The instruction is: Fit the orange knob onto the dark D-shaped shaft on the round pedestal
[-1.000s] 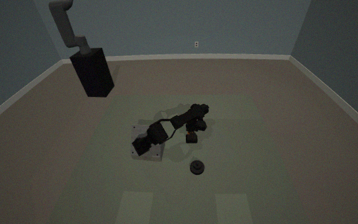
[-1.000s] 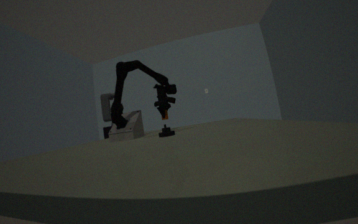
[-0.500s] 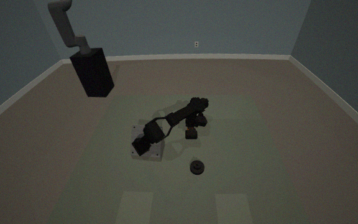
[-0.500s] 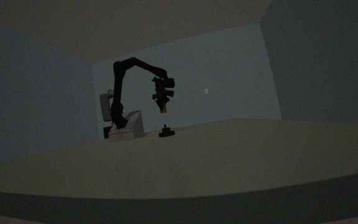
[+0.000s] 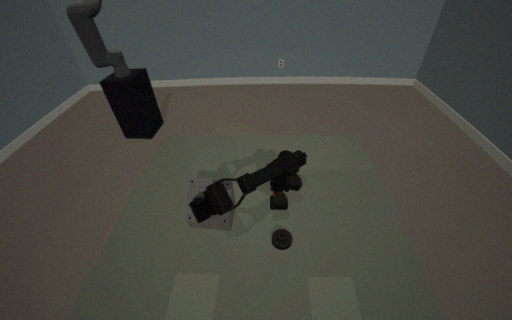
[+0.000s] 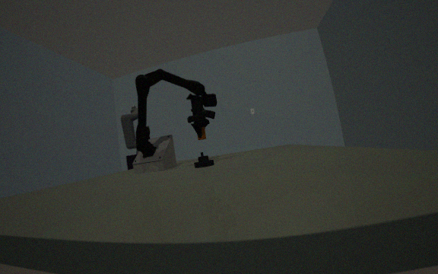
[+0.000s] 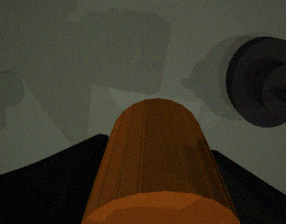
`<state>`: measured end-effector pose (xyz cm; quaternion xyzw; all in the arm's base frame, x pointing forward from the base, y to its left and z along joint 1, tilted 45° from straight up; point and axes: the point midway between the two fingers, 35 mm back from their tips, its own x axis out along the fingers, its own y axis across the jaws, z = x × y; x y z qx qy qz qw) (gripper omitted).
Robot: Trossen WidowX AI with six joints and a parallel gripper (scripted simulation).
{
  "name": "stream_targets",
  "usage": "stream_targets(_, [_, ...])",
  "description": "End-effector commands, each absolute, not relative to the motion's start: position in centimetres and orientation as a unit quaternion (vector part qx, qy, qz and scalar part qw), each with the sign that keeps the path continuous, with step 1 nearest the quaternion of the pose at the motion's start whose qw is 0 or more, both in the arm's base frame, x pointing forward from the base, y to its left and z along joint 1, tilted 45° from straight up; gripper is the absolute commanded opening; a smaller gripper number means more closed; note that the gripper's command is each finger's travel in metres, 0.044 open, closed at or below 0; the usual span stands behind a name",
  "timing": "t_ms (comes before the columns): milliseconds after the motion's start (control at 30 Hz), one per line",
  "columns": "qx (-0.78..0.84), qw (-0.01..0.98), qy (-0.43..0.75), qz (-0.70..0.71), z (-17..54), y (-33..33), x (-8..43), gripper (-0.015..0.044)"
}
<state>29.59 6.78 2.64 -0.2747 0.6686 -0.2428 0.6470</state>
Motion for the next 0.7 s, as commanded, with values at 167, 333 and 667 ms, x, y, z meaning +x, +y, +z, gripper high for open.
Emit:
stream_targets(167, [-0.277,0.651,0.665,-0.24,3.9,4.5,30.6,0.0])
stream_targets(333, [-0.278,0.651,0.664,-0.24,4.5,3.1,31.1,0.0])
stream_targets(667, [-0.282,0.65,0.663,-0.243,5.7,0.3,31.7,0.0])
